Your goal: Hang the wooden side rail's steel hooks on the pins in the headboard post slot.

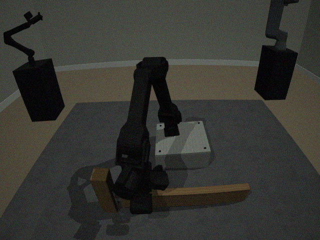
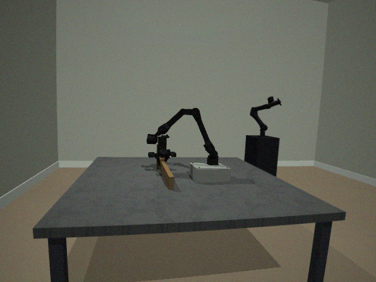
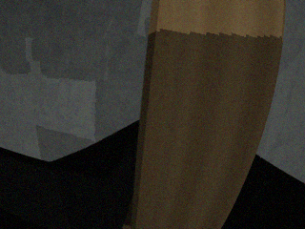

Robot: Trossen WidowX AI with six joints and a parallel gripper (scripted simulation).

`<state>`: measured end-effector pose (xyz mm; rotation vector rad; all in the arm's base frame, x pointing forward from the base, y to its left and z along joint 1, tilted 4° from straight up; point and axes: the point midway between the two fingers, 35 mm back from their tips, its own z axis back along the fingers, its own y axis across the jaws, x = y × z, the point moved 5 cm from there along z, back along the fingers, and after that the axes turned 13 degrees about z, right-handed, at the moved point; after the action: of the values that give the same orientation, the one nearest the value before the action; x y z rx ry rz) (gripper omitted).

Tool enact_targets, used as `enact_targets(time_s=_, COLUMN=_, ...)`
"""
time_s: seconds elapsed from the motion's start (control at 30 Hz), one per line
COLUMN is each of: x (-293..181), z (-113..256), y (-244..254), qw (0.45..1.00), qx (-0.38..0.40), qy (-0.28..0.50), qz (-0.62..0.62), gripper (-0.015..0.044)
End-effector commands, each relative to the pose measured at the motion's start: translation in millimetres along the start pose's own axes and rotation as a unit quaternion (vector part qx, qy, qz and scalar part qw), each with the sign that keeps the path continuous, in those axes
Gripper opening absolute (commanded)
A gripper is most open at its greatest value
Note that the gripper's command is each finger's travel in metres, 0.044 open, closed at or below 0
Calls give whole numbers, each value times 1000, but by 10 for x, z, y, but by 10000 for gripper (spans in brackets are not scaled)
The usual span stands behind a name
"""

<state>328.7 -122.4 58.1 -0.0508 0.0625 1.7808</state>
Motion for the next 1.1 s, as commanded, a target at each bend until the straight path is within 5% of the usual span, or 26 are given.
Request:
enact_targets(time_s=0.0, x=-24, z=22, y=-22, qw=1000, qx=-3, qy=4, qz=1, gripper=0)
enact_targets(time_s=1.07, x=-57, z=19, y=-6, qw=1000, qx=-3, qy=4, qz=1, gripper=0)
